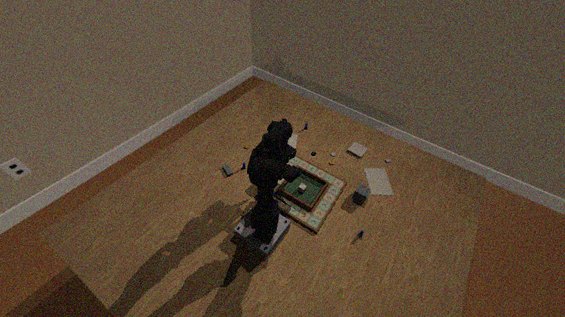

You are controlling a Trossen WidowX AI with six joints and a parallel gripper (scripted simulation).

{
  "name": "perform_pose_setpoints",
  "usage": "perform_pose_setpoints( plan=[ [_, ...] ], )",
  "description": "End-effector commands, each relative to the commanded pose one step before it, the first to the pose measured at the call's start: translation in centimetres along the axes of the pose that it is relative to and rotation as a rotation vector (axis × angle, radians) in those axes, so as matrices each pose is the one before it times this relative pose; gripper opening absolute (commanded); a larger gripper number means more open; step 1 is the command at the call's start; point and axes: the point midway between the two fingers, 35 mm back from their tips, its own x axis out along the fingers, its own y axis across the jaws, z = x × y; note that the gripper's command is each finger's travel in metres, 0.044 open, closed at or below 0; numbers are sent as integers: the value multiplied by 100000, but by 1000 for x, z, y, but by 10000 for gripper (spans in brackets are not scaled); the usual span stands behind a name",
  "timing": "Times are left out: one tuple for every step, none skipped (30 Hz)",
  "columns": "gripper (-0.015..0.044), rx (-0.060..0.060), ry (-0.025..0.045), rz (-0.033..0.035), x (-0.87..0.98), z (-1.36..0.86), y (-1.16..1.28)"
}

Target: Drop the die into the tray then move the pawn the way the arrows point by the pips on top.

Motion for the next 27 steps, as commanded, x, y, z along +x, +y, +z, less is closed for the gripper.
perform_pose_setpoints(
  plan=[
    [200, 3798, 1, -223, 299, -1194, 783],
    [200, 0, 0, 0, 0, 0, 0],
    [200, 0, 0, 0, 0, 0, 0],
    [200, 0, 0, 0, 0, 0, 0],
    [200, 0, 2, -5, 0, -24, -55],
    [200, 0, 2, -5, 1, -24, -55],
    [200, 0, 0, 0, 121, 8, 5],
    [200, 0, -1, 0, 363, 22, 12],
    [200, 0, 0, 0, 543, 24, 11],
    [200, 0, 0, -1, 360, 10, 2],
    [200, 0, 0, 0, 120, 2, 0],
    [200, 0, 0, 0, 0, 0, 0],
    [200, 0, 0, 0, 27, 2, 2],
    [200, 0, 0, 0, 80, 5, 5],
    [200, 0, 0, 0, 133, 8, 7],
    [200, 0, 0, 0, 163, 9, 8],
    [200, 0, 0, 0, 162, 8, 7],
    [200, 0, 0, 0, 162, 7, 7],
    [200, 0, 0, 0, 162, 6, 6],
    [200, 0, 0, 0, 162, 5, 5],
    [200, 0, 0, 0, 161, 4, 4],
    [200, 0, 1, 0, 161, 3, 4],
    [200, -1, 1, 0, 161, 2, 3],
    [200, -1, 1, 0, 161, 1, 2],
    [200, -1, 1, 0, 160, 0, 1],
    [200, -1, 1, 0, 160, -1, 1],
    [200, -1, 1, -1, 160, -2, 0]
  ],
)
